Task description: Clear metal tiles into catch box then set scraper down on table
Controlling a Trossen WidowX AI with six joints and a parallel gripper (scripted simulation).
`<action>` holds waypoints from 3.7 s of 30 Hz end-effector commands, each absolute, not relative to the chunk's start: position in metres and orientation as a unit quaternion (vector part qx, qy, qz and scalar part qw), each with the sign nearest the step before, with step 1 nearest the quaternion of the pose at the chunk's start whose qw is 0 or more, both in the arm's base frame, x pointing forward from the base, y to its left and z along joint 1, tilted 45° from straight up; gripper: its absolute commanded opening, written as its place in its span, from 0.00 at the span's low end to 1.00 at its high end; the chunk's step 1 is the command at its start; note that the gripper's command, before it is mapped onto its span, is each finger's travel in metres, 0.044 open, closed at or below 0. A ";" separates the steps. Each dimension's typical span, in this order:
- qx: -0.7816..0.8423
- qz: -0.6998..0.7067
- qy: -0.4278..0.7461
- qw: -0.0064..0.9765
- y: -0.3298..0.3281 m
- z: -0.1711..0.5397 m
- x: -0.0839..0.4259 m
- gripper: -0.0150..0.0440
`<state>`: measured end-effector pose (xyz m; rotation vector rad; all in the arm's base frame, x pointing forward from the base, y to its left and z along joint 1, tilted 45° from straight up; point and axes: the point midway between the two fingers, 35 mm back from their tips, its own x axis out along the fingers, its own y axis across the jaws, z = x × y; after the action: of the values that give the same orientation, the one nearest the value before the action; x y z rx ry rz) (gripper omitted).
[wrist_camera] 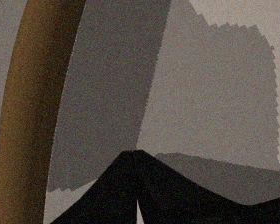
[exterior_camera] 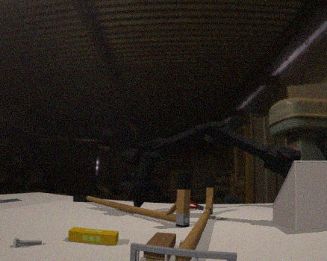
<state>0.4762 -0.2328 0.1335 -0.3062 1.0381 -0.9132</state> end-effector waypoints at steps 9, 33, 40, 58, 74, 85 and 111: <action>-0.139 -0.421 0.475 0.760 -0.227 0.129 0.486 0.25; -0.139 -0.420 0.475 0.761 -0.217 0.118 0.505 0.25; -0.139 -0.420 0.475 0.761 -0.213 0.115 0.510 0.25; -0.139 -0.420 0.475 0.761 -0.205 0.105 0.522 0.25; -0.139 -0.420 0.475 0.761 -0.196 0.096 0.532 0.25; -0.139 -0.420 0.473 0.762 -0.184 0.110 0.534 0.25; -0.138 -0.419 0.474 0.762 -0.136 0.194 0.503 0.25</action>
<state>0.5094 -0.1420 0.1808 -0.3006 1.0389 -0.9087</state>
